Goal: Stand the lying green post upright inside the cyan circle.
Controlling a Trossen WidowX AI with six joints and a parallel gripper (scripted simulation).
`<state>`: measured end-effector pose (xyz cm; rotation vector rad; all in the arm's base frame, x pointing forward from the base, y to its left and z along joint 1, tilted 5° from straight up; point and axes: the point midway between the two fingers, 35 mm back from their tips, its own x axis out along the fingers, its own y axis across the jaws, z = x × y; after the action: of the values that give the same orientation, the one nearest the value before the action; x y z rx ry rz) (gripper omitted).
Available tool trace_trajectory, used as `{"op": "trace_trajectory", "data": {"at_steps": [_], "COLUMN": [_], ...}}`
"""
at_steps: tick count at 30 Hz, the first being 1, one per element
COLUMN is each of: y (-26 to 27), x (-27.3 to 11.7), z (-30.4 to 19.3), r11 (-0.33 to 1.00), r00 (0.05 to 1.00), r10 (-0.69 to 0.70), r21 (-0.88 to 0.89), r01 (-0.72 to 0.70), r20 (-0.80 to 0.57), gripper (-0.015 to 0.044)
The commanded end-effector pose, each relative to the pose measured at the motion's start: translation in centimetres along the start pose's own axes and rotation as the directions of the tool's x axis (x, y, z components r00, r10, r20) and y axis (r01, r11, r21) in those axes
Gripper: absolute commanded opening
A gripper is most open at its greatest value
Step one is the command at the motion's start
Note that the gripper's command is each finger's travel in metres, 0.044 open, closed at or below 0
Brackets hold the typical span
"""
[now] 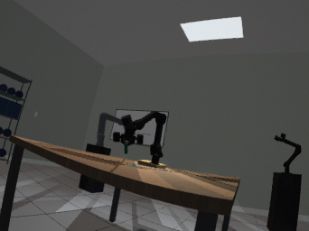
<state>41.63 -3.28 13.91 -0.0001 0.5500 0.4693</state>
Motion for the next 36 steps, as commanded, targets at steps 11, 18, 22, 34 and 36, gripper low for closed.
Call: {"op": "trace_trajectory", "data": {"at_steps": [11, 18, 22, 34, 36], "y": [0.1, 0.1, 0.1, 0.2, 0.3], "x": [-0.7, -1.0, -1.2, -1.8, -1.9], "z": [0.0, 0.0, -0.1, -0.2, -0.2], "r11": [1.000, 1.000, 0.999, 0.999, 0.999], "r00": [0.996, 0.992, 0.989, 0.978, 0.976], "r10": [0.018, 0.027, 0.032, 0.050, 0.053], "r21": [0.003, 0.000, -0.002, -0.013, -0.015], "r01": [-0.018, -0.027, -0.032, -0.048, -0.051], "r20": [0.084, 0.121, 0.142, 0.201, 0.210], "gripper": [0.0023, 0.0023, 0.0023, 0.0023, 0.0023]}}
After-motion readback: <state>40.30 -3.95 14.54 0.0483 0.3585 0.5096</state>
